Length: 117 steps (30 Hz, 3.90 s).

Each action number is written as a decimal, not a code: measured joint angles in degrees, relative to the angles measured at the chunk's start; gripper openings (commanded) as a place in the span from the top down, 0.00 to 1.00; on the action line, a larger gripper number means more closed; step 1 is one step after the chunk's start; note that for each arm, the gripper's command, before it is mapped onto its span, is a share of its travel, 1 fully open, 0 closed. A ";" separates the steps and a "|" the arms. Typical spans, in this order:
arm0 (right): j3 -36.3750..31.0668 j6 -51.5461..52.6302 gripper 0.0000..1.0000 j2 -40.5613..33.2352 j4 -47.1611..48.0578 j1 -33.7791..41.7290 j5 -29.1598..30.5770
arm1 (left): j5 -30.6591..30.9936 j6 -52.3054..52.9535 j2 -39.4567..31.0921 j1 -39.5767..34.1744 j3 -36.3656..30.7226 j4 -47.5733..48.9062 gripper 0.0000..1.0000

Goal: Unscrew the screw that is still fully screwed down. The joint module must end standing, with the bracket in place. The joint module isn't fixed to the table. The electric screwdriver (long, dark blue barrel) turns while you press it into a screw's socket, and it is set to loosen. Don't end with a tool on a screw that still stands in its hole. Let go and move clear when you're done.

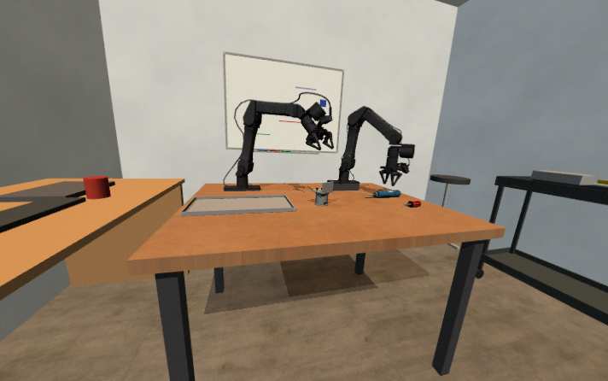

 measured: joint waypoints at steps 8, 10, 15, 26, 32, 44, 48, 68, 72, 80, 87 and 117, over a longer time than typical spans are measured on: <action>-7.58 -4.31 0.14 -2.64 8.07 -3.69 -5.07 | 0.00 0.00 0.00 0.00 0.00 0.00 0.35; -8.98 -5.20 0.14 -2.84 9.64 -4.42 -6.21 | 0.00 0.00 0.00 0.00 0.00 0.00 0.35; -10.45 -6.64 0.14 -3.15 12.57 -4.70 -8.11 | 0.00 0.00 0.00 0.00 0.00 0.00 0.35; -20.57 -12.31 0.14 -6.75 23.30 -9.16 -14.88 | 0.00 0.00 0.00 0.00 0.00 0.00 0.35; -22.47 -14.12 0.14 -7.06 26.84 -9.79 -17.27 | 0.00 0.00 0.00 0.00 0.00 0.00 0.35; -33.27 -20.22 0.14 -10.78 38.18 -14.49 -24.55 | 0.00 0.00 0.00 0.00 0.00 0.00 0.35; -34.10 -21.27 0.14 -10.80 40.22 -14.82 -25.99 | 0.00 0.00 0.00 0.00 0.00 0.00 0.35; -47.82 -29.97 0.14 -15.63 57.13 -20.35 -36.72 | 0.00 0.00 0.00 0.00 0.00 0.00 0.35; -51.84 -32.06 0.14 -17.31 60.94 -21.99 -39.06 | 0.00 0.00 0.00 0.00 0.00 0.00 0.35; -57.92 -35.85 0.14 -18.64 67.56 -24.85 -43.82 | 0.00 0.00 0.00 0.00 0.00 0.00 0.35; -57.92 -36.70 0.14 -18.67 70.05 -24.87 -45.51 | 0.00 0.00 0.00 0.00 0.00 0.00 0.35; -57.46 -36.96 0.14 -18.62 70.82 -24.87 -46.31 | 0.00 0.00 0.00 0.00 0.00 0.00 0.35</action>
